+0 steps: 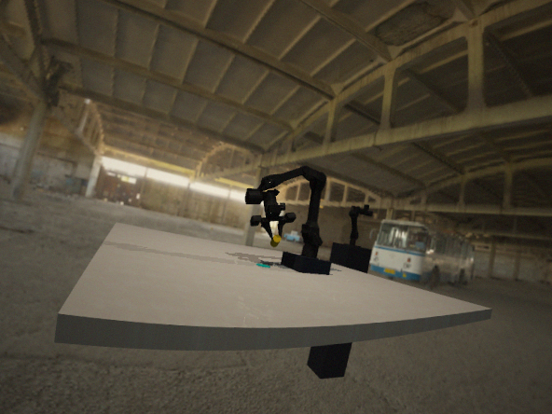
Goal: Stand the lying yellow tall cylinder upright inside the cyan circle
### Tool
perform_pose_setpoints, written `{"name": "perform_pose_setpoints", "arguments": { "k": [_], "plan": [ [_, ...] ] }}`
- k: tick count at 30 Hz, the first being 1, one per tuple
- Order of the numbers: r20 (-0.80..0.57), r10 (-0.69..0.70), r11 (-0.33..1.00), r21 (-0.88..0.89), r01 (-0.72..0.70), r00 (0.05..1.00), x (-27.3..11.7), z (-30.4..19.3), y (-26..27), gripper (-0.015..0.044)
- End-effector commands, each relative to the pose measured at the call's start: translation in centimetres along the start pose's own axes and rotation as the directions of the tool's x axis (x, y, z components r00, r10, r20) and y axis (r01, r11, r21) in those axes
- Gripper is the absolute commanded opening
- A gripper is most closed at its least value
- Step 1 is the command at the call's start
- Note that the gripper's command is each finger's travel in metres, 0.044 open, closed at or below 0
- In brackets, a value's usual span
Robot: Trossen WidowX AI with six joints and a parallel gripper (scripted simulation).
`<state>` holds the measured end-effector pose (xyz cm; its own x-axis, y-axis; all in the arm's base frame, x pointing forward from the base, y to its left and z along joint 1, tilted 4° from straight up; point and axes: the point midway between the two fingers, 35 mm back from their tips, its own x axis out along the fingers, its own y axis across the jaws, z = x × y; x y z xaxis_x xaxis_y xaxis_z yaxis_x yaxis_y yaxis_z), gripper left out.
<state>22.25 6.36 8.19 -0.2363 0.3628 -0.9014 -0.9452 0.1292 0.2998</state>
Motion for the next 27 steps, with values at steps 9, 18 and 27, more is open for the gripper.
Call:
{"name": "perform_pose_setpoints", "arguments": {
  "k": [9,18,27],
  "plan": [
    [0.072,0.032,0.999,-0.013,-0.031,0.997,0.34,-0.19,0.29,0.0105],
    [0.124,0.045,0.999,-0.024,-0.043,0.991,0.45,-0.26,0.40,0.0105],
    [0.177,0.056,0.998,-0.035,-0.051,0.983,0.51,-0.30,0.49,0.0105]
  ]
}}
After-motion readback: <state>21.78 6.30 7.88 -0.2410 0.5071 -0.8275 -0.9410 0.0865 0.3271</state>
